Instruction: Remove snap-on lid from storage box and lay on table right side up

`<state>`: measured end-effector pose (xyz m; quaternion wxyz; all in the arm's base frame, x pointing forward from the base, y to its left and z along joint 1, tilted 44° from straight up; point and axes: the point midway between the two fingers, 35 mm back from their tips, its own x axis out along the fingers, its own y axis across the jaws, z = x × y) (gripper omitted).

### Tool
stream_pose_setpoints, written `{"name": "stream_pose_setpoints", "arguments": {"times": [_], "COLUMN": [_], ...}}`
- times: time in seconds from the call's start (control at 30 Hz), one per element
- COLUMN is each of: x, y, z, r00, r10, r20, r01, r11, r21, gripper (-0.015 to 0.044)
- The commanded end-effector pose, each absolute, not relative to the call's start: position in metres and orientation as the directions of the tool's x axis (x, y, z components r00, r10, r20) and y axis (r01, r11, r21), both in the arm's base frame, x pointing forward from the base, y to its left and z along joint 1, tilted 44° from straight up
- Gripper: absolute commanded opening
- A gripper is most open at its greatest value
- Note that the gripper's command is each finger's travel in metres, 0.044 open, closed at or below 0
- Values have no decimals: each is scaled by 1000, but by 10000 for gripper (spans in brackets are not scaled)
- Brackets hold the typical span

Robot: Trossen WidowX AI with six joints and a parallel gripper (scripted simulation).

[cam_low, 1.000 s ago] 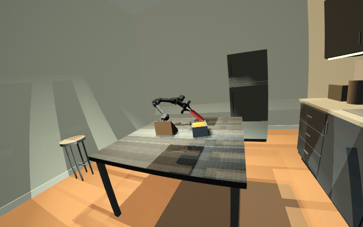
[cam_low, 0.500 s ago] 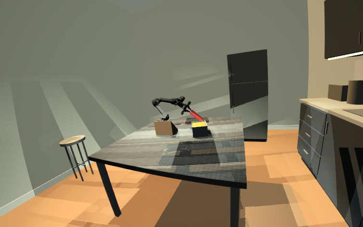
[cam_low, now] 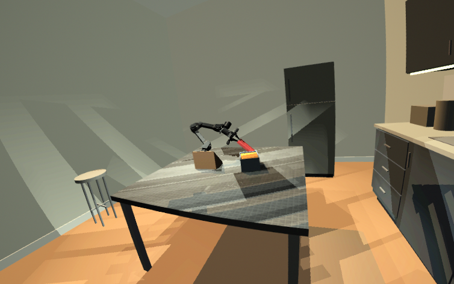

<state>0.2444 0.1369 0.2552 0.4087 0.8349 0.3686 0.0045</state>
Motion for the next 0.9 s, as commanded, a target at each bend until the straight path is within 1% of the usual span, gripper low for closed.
{"name": "stream_pose_setpoints", "arguments": {"times": [0.0, 0.87], "x": [246, 246], "y": [138, 153], "z": [253, 239], "r00": [736, 736], "r10": [611, 612], "r20": [-291, -290], "r01": [606, 606], "r11": [-402, -403], "r21": [686, 686], "gripper": [0, 0]}}
